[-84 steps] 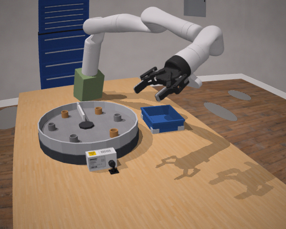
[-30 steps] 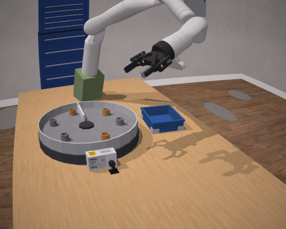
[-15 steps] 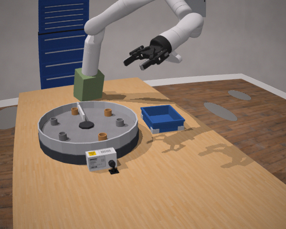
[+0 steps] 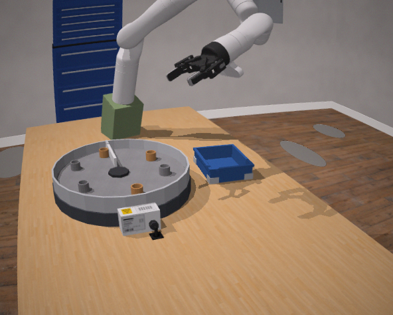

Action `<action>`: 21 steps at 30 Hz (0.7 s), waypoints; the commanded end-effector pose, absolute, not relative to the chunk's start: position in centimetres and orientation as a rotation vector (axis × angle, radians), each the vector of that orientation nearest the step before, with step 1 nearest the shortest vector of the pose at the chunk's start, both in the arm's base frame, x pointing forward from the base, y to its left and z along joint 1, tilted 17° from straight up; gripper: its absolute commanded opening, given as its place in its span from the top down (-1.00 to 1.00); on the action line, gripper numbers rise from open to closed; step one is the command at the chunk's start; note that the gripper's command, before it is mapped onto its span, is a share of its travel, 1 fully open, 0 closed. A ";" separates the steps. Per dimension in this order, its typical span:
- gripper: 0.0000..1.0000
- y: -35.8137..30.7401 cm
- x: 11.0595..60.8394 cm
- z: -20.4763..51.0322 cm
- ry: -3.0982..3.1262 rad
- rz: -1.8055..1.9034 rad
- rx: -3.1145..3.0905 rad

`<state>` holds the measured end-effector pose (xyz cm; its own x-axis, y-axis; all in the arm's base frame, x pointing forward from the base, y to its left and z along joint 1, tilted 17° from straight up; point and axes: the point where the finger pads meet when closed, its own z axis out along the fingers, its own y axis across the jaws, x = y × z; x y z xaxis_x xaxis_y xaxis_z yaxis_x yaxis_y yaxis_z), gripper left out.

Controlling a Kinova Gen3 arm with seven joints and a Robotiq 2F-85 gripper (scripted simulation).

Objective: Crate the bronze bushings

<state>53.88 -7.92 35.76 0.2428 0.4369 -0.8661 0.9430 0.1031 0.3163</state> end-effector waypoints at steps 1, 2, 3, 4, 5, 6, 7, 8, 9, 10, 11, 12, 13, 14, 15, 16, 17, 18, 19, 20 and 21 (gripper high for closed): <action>-1.00 -7.8 53.9 35.9 1.357 -0.622 1.501; -1.00 -7.5 52.8 35.8 1.356 -0.625 1.501; -1.00 -7.1 51.6 35.8 1.356 -0.625 1.501; -1.00 -6.7 50.5 35.8 1.356 -0.625 1.501; -1.00 -6.3 49.4 35.8 1.356 -0.625 1.501; -1.00 -6.0 48.3 35.8 1.356 -0.625 1.501; -1.00 -6.0 48.3 35.8 1.356 -0.625 1.501; -1.00 -6.0 48.3 35.8 1.356 -0.625 1.501; -1.00 -6.0 48.3 35.8 1.356 -0.625 1.501; -1.00 -6.0 48.3 35.8 1.356 -0.625 1.501; -1.00 -6.0 48.3 35.8 1.356 -0.625 1.501; -1.00 -6.0 48.3 35.8 1.356 -0.625 1.501; -1.00 -6.0 48.3 35.8 1.356 -0.625 1.501; -1.00 -6.0 48.3 35.8 1.356 -0.625 1.501; -1.00 -6.0 48.3 35.8 1.356 -0.625 1.501; -1.00 -6.0 48.3 35.8 1.356 -0.625 1.501; -1.00 -6.0 48.3 35.8 1.356 -0.625 1.501; -1.00 -6.0 48.3 35.8 1.356 -0.625 1.501; -1.00 -5.6 47.2 35.7 1.355 -0.628 1.502; -1.00 -5.3 46.1 35.7 1.355 -0.628 1.502; -1.00 -4.9 45.0 35.7 1.355 -0.628 1.502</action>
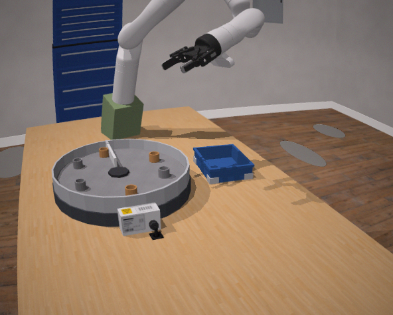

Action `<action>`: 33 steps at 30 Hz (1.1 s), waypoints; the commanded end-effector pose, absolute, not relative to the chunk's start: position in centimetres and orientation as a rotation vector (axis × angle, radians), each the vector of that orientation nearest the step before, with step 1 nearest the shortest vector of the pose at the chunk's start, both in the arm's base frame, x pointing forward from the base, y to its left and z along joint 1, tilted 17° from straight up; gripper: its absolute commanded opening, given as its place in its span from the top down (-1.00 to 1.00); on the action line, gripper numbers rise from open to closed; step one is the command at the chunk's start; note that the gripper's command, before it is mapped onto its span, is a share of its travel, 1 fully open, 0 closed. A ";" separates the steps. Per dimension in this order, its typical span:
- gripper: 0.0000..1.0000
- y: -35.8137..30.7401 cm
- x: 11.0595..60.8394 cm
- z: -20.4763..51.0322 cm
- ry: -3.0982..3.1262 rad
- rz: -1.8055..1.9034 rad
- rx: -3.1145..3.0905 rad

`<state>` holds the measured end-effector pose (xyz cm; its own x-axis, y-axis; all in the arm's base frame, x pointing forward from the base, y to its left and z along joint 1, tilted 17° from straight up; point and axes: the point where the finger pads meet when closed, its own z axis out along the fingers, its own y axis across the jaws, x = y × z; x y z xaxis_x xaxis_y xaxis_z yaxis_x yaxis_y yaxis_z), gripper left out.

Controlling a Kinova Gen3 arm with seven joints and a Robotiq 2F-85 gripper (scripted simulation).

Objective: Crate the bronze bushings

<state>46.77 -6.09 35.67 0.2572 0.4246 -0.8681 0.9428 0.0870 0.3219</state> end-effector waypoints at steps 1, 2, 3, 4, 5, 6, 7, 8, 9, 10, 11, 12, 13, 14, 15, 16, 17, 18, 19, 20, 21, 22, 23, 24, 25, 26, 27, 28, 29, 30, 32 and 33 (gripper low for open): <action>-1.00 -4.5 43.8 35.6 1.355 -0.628 1.502; -1.00 -4.1 42.7 35.6 1.355 -0.628 1.502; -1.00 -4.1 42.7 35.6 1.355 -0.628 1.502; -1.00 -4.1 42.7 35.6 1.355 -0.628 1.502; -1.00 -4.1 42.7 35.6 1.355 -0.628 1.502; -1.00 -4.1 42.7 35.6 1.355 -0.628 1.502; -1.00 -4.1 42.7 35.6 1.355 -0.628 1.502; -1.00 -4.1 42.7 35.6 1.355 -0.628 1.502; -1.00 -4.1 42.7 35.6 1.355 -0.628 1.502; -1.00 -4.1 42.7 35.6 1.355 -0.628 1.502; -1.00 -4.1 42.7 35.6 1.355 -0.628 1.502; -1.00 -4.1 42.7 35.6 1.355 -0.628 1.502; -1.00 -4.1 42.7 35.6 1.355 -0.628 1.502; -1.00 -4.1 42.7 35.6 1.355 -0.628 1.502; -1.00 -3.7 41.6 35.6 1.353 -0.631 1.501; -1.00 -3.4 40.5 35.5 1.353 -0.631 1.501; -1.00 -3.0 39.4 35.5 1.353 -0.631 1.501; -1.00 -2.6 38.3 35.5 1.353 -0.631 1.501; -1.00 -2.2 37.2 35.5 1.353 -0.631 1.501; -1.00 -2.2 37.2 35.5 1.353 -0.631 1.501; -1.00 -2.2 37.2 35.5 1.353 -0.631 1.501; -1.00 -2.2 37.2 35.5 1.353 -0.631 1.501; -1.00 -2.2 37.2 35.5 1.353 -0.631 1.501; -1.00 -2.2 37.2 35.5 1.353 -0.631 1.501; -1.00 -2.2 37.2 35.5 1.353 -0.631 1.501; -1.00 -2.2 37.2 35.5 1.353 -0.631 1.501; -1.00 -2.2 37.2 35.5 1.353 -0.631 1.501; -1.00 -2.2 37.2 35.5 1.353 -0.631 1.501; -1.00 -2.2 37.2 35.5 1.353 -0.631 1.501; -1.00 -2.2 37.2 35.5 1.353 -0.631 1.501; -1.00 -2.2 37.2 35.5 1.387 -0.604 1.524; -1.00 -2.2 37.2 35.5 1.423 -0.573 1.547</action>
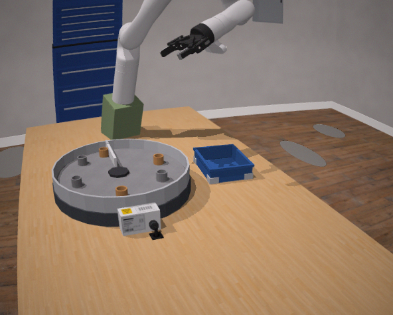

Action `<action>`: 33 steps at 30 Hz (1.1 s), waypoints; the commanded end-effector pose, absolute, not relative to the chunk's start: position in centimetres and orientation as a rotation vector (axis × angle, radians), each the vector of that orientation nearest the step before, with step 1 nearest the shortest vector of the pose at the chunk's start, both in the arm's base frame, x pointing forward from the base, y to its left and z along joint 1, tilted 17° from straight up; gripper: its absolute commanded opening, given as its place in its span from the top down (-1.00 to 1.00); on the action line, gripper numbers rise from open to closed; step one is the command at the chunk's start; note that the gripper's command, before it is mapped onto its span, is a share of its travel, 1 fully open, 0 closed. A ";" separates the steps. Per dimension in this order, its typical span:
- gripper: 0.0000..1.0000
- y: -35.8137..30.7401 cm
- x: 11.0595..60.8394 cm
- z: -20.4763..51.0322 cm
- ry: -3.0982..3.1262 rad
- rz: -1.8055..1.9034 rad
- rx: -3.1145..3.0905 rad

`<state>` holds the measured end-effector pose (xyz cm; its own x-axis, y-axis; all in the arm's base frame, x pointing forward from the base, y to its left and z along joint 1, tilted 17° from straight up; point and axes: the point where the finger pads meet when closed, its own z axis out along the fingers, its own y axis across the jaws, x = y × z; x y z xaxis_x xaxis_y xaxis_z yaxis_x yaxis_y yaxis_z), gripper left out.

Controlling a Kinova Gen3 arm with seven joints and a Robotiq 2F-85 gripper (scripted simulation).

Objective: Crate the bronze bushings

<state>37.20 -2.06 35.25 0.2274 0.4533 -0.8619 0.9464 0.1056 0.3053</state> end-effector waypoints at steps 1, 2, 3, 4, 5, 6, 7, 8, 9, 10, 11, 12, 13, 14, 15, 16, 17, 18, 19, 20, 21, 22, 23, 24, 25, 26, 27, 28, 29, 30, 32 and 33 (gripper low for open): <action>-1.00 -2.1 37.2 35.5 1.458 -0.542 1.569; -1.00 -2.1 37.1 35.5 1.493 -0.510 1.591; -1.00 -2.1 37.1 35.5 1.528 -0.478 1.612; -1.00 -2.1 37.1 35.5 1.528 -0.478 1.612; -1.00 -2.1 37.1 35.5 1.528 -0.478 1.612; -1.00 -2.1 37.1 35.5 1.528 -0.478 1.612; -1.00 -2.1 37.1 35.5 1.528 -0.478 1.612; -1.00 -2.1 37.1 35.5 1.528 -0.478 1.612; -1.00 -2.1 37.1 35.5 1.528 -0.478 1.612; -1.00 -2.1 37.1 35.5 1.528 -0.478 1.612; -1.00 -2.1 37.1 35.5 1.528 -0.478 1.612; -1.00 -2.1 37.1 35.5 1.528 -0.478 1.612; -1.00 -2.1 37.1 35.5 1.528 -0.478 1.612; -1.00 -2.1 37.1 35.5 1.528 -0.478 1.612; -1.00 -2.1 37.1 35.5 1.528 -0.478 1.612; -1.00 -2.1 37.1 35.5 1.562 -0.448 1.632; -1.00 -2.1 37.1 35.6 1.596 -0.415 1.652; -1.00 -2.0 37.1 35.6 1.631 -0.381 1.673; -1.00 -2.0 37.1 35.6 1.665 -0.346 1.693; -1.00 -2.0 37.1 35.6 1.700 -0.310 1.712; -1.00 -2.0 37.1 35.6 1.700 -0.310 1.712; -1.00 -2.0 37.1 35.6 1.700 -0.310 1.712; -1.00 -2.0 37.1 35.6 1.700 -0.310 1.712; -1.00 -2.0 37.1 35.6 1.700 -0.310 1.712; -1.00 -2.0 37.1 35.6 1.700 -0.310 1.712; -1.00 -2.0 37.1 35.6 1.700 -0.310 1.712; -1.00 -2.0 37.1 35.6 1.700 -0.310 1.712; -1.00 -2.0 37.1 35.6 1.700 -0.310 1.712; -1.00 -2.0 37.1 35.6 1.700 -0.310 1.712; -1.00 -2.0 37.1 35.6 1.700 -0.310 1.712; -1.00 -2.0 37.1 35.6 1.700 -0.310 1.712; -1.00 -2.0 37.1 35.6 1.733 -0.277 1.730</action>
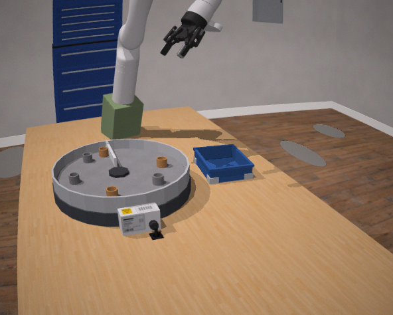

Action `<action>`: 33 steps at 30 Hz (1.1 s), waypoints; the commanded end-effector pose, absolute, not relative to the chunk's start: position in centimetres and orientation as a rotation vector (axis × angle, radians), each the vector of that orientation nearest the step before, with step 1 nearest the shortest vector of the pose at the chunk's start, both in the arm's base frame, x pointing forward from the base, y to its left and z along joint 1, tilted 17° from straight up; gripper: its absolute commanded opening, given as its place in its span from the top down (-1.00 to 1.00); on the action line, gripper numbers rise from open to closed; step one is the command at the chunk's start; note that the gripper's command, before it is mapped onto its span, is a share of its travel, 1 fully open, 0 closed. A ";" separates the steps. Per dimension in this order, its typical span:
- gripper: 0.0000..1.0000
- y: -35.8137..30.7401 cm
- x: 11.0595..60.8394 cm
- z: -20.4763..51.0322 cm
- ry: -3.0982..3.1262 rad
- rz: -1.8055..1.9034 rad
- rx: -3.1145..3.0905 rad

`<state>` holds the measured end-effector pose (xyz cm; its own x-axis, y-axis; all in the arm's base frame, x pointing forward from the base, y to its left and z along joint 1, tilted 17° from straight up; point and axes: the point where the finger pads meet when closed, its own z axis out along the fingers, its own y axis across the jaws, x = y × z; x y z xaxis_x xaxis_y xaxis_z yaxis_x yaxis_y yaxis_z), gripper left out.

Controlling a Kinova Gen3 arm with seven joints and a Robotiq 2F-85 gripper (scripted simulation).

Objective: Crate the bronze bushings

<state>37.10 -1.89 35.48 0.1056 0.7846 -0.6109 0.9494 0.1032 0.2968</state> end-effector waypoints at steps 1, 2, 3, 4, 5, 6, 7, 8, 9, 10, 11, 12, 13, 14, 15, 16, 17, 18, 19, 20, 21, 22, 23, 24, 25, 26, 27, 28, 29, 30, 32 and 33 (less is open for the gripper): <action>-1.00 -1.9 37.1 35.6 1.766 -0.241 1.749; -1.00 -1.9 37.1 35.6 1.800 -0.203 1.767; -1.00 -1.9 37.1 35.6 1.833 -0.165 1.785; -1.00 -1.9 37.1 35.7 1.866 -0.126 1.802; -1.00 -1.9 37.1 35.7 1.866 -0.126 1.802; -1.00 -1.9 37.1 35.7 1.866 -0.126 1.802; -1.00 -1.9 37.1 35.7 1.866 -0.126 1.802; -1.00 -1.9 37.1 35.7 1.866 -0.126 1.802; -1.00 -1.9 37.1 35.7 1.866 -0.126 1.802; -1.00 -1.9 37.1 35.7 1.866 -0.126 1.802; -1.00 -1.9 37.1 35.7 1.866 -0.126 1.802; -1.00 -1.9 37.1 35.7 1.866 -0.126 1.802; -1.00 -1.9 37.1 35.7 1.866 -0.126 1.802; -1.00 -1.9 37.1 35.7 1.866 -0.126 1.802; -1.00 -1.9 37.1 35.7 1.866 -0.126 1.802; -1.00 -1.9 37.1 35.7 1.866 -0.126 1.802; -1.00 -1.8 37.1 35.6 1.899 -0.089 1.818; -1.00 -1.8 37.1 35.7 1.932 -0.049 1.834; -1.00 -1.8 37.1 35.7 1.964 -0.008 1.850; -1.00 -1.8 37.1 35.7 1.996 0.033 1.866; -1.00 -1.7 37.1 35.7 2.028 0.075 1.880; -1.00 -1.7 37.1 35.7 2.028 0.075 1.880; -1.00 -1.7 37.1 35.7 2.028 0.075 1.880; -1.00 -1.7 37.1 35.7 2.028 0.075 1.880; -1.00 -1.7 37.1 35.7 2.028 0.075 1.880; -1.00 -1.7 37.1 35.7 2.028 0.075 1.880; -1.00 -1.7 37.1 35.7 2.028 0.075 1.880; -1.00 -1.7 37.1 35.7 2.028 0.075 1.880; -1.00 -1.7 37.1 35.7 2.028 0.075 1.880; -1.00 -1.7 37.1 35.7 2.028 0.075 1.880; -1.00 -1.7 37.1 35.7 2.028 0.075 1.880; -1.00 -1.7 37.1 35.7 2.028 0.075 1.880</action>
<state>37.05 -1.72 35.66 -0.0391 0.9714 -0.2342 0.9521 0.1073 0.2862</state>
